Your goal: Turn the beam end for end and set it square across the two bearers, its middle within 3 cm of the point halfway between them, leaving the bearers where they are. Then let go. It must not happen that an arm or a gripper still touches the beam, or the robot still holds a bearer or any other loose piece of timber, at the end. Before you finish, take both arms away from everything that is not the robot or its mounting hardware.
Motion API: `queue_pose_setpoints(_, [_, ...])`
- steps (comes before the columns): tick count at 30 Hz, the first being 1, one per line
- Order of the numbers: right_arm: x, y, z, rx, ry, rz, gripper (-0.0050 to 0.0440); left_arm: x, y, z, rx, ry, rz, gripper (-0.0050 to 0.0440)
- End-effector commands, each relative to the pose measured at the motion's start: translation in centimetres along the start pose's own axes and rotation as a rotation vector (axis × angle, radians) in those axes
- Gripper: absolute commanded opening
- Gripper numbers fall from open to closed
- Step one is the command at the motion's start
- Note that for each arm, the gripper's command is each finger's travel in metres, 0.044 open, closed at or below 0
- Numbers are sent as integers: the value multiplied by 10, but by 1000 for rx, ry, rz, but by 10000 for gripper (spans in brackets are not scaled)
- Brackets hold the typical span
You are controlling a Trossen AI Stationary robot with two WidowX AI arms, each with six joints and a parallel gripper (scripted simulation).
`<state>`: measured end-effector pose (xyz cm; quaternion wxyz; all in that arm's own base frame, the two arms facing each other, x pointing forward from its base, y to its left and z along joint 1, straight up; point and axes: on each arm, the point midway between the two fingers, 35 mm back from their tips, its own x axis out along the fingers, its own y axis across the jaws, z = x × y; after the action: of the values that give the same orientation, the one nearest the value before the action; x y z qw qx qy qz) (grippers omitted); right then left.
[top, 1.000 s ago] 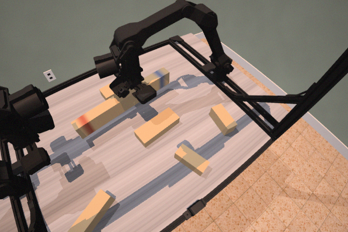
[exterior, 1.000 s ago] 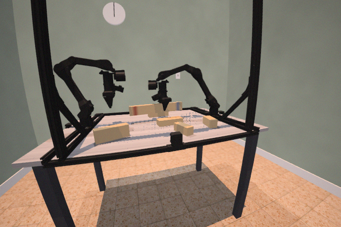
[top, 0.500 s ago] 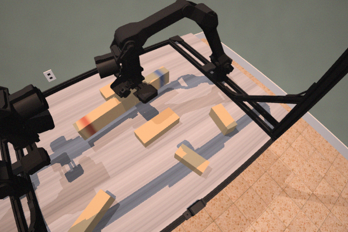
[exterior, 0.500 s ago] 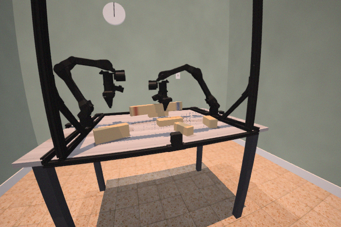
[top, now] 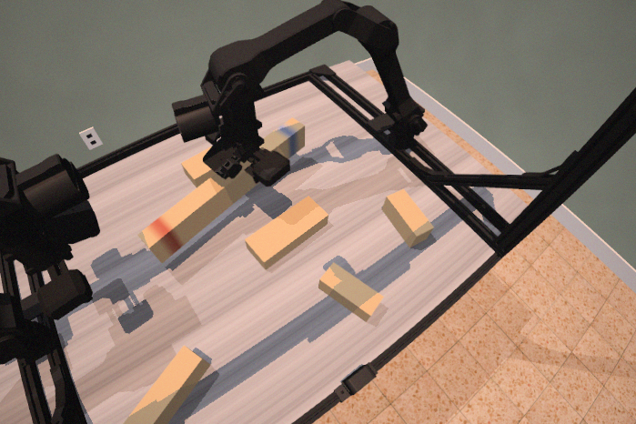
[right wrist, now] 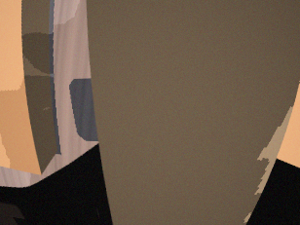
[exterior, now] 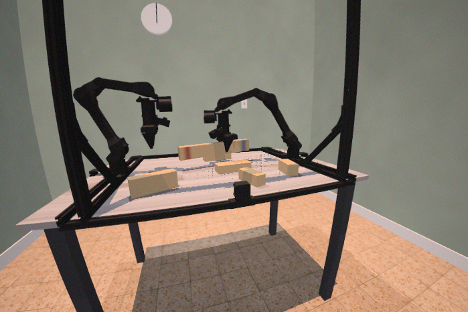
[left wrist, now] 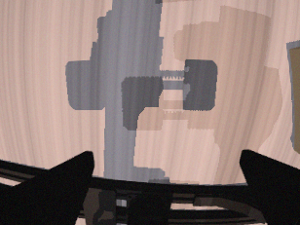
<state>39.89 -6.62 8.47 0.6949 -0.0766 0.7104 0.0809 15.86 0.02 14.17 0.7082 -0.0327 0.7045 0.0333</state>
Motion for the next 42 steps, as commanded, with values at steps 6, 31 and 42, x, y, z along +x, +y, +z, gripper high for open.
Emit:
queue_pose_setpoints(6, [-7,-2,1,-84,-21,-9,0,1,0,-1,-5,5,-1,440])
queue_pose_setpoints(31, [-7,-6,1,-310,-20,-12,0,1,0,-1,-5,5,-1,440])
queue_pose_setpoints(42, [-7,-9,1,-432,-19,-13,0,1,0,-1,-5,5,-1,440])
